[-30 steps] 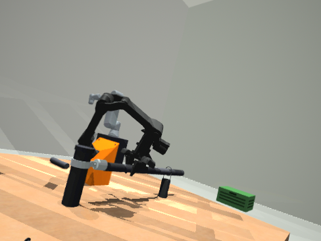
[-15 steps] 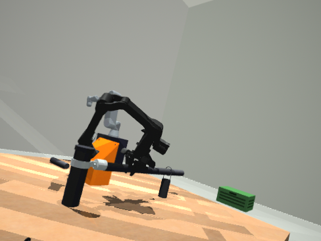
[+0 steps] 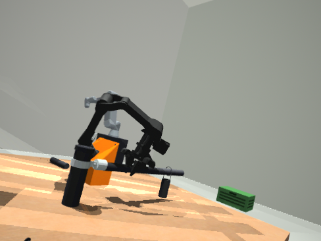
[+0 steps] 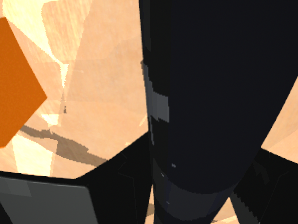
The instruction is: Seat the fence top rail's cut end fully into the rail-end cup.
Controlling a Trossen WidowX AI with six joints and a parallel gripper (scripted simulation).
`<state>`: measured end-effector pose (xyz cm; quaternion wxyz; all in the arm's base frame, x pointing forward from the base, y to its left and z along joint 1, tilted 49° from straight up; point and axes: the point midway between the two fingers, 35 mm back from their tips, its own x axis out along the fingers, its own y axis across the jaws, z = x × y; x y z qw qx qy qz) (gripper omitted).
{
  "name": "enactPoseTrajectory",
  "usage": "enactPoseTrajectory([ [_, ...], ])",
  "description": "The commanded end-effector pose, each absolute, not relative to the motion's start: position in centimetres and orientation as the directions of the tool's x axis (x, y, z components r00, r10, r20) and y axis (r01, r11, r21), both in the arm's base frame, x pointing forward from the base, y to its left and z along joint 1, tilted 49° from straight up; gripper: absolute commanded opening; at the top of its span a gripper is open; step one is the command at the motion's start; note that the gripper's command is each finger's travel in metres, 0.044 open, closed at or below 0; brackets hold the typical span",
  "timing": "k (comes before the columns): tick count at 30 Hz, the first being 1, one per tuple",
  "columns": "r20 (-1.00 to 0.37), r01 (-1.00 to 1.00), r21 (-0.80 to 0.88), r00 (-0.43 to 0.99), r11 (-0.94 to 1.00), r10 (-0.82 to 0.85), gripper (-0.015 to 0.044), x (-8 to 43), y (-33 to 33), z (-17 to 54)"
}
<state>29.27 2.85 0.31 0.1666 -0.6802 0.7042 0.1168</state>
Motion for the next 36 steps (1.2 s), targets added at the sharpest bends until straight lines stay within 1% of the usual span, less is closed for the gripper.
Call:
enactPoseTrajectory([
  [1,-0.391,-0.997,-0.062,-0.017,0.045,-0.920,0.0000,29.3,2.8,0.4],
  [36,-0.393,-0.997,-0.062,-0.019,0.047,-0.919,0.0000,29.6,2.5,2.3],
])
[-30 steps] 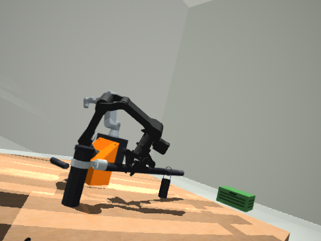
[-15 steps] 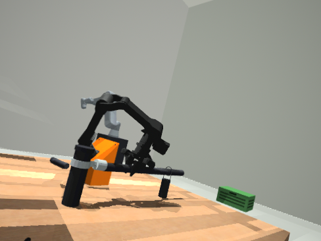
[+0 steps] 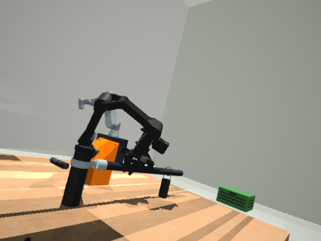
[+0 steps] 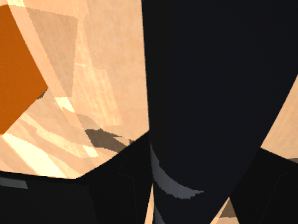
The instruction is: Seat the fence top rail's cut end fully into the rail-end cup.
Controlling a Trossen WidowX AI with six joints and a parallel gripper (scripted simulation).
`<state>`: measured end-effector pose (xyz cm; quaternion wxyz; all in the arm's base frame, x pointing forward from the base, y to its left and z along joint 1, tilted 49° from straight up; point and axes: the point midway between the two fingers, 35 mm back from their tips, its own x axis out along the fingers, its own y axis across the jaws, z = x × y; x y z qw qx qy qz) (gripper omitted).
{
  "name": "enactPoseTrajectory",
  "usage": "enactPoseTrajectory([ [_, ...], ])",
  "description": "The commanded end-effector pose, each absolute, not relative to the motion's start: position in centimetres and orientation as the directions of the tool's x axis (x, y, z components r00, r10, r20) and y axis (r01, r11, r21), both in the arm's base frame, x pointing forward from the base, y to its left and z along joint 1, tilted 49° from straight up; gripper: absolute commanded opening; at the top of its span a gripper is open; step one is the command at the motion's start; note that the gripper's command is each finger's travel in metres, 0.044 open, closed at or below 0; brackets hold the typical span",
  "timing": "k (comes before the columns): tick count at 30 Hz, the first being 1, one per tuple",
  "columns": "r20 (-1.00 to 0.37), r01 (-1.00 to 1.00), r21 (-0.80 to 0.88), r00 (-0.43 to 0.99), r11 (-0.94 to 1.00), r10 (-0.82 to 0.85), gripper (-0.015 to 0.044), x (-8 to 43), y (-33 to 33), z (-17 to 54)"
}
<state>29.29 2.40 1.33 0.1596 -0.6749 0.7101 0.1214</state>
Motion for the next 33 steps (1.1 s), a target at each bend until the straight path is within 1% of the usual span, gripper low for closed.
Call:
enactPoseTrajectory([
  [1,-0.393,-0.997,-0.062,-0.019,0.047,-0.919,0.0000,29.7,2.4,2.3],
  [27,-0.392,-0.997,-0.061,-0.019,0.047,-0.920,0.0000,29.4,0.8,3.7],
  [33,-0.390,-0.997,-0.045,-0.035,0.057,-0.920,0.0000,29.2,0.9,3.0],
])
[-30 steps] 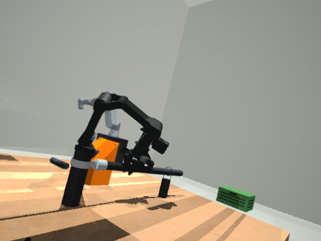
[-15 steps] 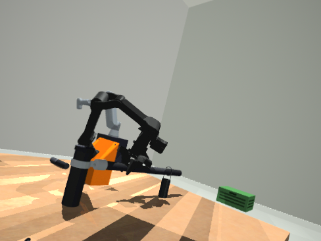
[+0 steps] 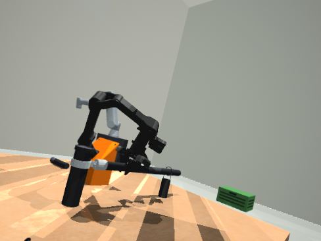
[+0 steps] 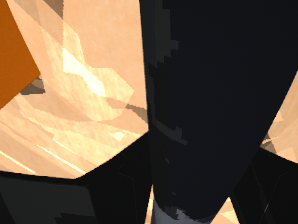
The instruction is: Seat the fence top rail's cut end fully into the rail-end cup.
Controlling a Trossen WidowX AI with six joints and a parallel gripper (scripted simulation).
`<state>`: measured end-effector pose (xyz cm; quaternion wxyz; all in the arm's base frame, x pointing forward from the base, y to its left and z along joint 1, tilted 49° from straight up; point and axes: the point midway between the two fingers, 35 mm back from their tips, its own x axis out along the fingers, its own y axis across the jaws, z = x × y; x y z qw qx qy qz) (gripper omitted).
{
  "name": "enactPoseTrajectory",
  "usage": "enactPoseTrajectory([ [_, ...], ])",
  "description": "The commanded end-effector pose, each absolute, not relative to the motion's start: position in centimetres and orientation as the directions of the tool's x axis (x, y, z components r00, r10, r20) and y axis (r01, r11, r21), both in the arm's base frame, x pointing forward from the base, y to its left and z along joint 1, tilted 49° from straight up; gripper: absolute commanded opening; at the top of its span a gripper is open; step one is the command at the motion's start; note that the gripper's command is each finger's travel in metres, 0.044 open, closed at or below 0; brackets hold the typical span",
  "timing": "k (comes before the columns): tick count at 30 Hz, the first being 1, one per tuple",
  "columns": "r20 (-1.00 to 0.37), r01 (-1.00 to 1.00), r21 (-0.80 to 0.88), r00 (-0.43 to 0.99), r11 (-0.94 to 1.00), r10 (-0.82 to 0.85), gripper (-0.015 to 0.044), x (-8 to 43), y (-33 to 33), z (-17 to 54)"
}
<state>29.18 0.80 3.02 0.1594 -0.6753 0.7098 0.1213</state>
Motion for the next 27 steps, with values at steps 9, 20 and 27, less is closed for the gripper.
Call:
enactPoseTrajectory([
  [9,-0.390,-0.997,-0.045,-0.035,0.057,-0.920,0.0157,29.2,0.9,3.0],
  [20,-0.397,-1.000,-0.009,-0.017,0.022,-0.918,0.0440,29.3,3.6,2.8],
  [27,-0.401,-1.000,0.028,0.002,-0.014,-0.916,0.0440,29.1,6.5,2.6],
])
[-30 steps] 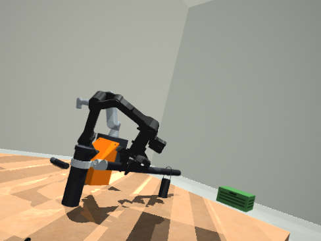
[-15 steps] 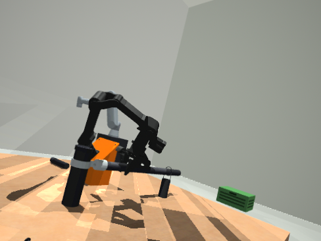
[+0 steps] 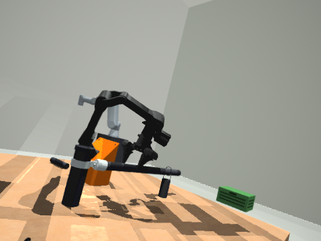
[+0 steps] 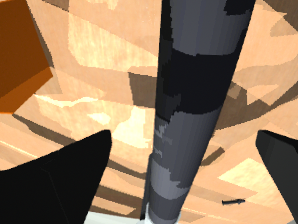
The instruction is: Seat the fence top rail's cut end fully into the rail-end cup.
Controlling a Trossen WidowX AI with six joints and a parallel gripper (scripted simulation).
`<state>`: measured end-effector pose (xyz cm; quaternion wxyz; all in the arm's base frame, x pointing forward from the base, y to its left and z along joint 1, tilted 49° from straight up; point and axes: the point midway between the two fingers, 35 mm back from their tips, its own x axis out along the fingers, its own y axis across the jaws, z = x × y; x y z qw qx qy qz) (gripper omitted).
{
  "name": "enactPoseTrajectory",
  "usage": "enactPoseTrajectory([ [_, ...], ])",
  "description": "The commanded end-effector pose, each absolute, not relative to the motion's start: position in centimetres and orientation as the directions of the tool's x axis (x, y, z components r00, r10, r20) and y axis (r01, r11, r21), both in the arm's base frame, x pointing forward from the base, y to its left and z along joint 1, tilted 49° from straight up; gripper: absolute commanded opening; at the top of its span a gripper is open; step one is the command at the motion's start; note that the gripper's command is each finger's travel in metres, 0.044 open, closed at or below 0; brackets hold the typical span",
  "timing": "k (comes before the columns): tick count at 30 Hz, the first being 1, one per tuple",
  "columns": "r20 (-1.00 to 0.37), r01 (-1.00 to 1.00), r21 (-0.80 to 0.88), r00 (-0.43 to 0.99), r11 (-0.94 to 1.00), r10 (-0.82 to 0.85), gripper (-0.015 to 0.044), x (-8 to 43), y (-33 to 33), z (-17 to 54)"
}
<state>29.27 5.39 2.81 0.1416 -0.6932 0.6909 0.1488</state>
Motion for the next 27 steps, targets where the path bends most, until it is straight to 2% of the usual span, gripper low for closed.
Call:
enactPoseTrajectory([
  [1,-0.401,-1.000,0.028,0.002,-0.014,-0.916,0.0440,29.1,6.5,2.6],
  [9,-0.469,-0.996,-0.003,0.079,-0.088,-0.880,0.0440,28.7,9.8,4.3],
  [27,-0.469,-0.996,-0.003,0.079,-0.088,-0.880,0.0440,28.7,9.8,4.3],
])
